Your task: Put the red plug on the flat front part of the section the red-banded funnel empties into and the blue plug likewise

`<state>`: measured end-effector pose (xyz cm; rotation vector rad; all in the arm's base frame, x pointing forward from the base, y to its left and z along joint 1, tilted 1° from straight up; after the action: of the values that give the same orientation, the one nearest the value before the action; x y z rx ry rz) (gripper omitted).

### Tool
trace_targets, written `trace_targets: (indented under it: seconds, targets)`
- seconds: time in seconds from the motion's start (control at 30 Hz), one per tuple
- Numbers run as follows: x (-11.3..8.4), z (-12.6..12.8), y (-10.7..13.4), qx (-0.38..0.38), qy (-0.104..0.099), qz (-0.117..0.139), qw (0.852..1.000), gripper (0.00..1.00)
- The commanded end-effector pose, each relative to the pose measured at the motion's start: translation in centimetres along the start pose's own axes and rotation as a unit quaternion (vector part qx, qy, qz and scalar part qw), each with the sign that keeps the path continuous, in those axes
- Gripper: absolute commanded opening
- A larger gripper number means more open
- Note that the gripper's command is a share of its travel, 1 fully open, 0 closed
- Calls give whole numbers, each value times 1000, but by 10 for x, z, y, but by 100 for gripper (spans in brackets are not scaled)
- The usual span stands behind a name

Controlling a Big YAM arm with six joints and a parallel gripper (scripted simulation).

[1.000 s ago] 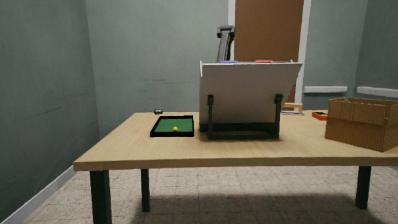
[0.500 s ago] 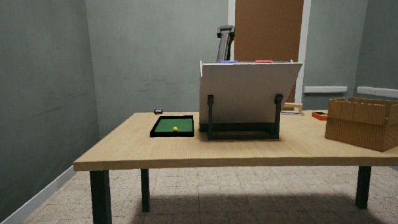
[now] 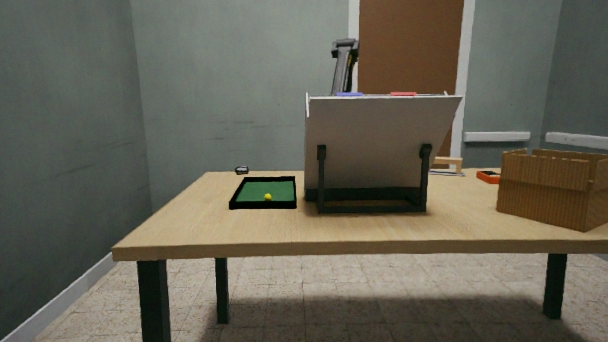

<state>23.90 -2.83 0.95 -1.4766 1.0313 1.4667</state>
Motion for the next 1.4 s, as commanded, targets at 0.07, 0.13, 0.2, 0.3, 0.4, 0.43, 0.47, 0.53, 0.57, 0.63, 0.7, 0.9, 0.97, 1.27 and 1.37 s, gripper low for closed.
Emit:
trace_targets:
  seconds: [0.07, 0.13, 0.2, 0.3, 0.4, 0.43, 0.47, 0.53, 0.57, 0.63, 0.7, 0.9, 0.97, 1.27, 1.37]
  targets:
    - [3, -3, 1, 3, 1, -5, 1000, 59]
    - [3, -3, 1, 3, 1, -5, 1000, 59]
    - [3, -3, 1, 3, 1, -5, 1000, 59]
    - [3, -3, 1, 3, 1, -5, 1000, 59]
    - [3, -3, 1, 3, 1, -5, 1000, 59]
    - [3, -3, 1, 3, 1, -5, 1000, 59]
    - [3, -3, 1, 3, 1, -5, 1000, 59]
    - [3, -3, 1, 3, 1, -5, 1000, 59]
    - [3, -3, 1, 3, 1, -5, 1000, 59]
    - [3, -3, 1, 3, 1, -5, 1000, 59]
    - [3, -3, 1, 3, 1, -5, 1000, 59]
    - [3, -3, 1, 3, 1, -5, 1000, 59]
    - [3, -3, 1, 3, 1, -5, 1000, 59]
    - [1, -4, 0, 3, 2, -8, 1000, 59]
    - [-4, -4, -1, 3, 3, -10, 1000, 59]
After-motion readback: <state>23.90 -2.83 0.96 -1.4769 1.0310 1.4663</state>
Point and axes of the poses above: the point where the finger pads meet when closed, its own x axis out along the fingers, its own z axis across the jaws, y = z × x, the point moved 2 cm from there along -x, back along the fingers, and after that the axes turned 9 degrees about -x, right-handed, at the moved point
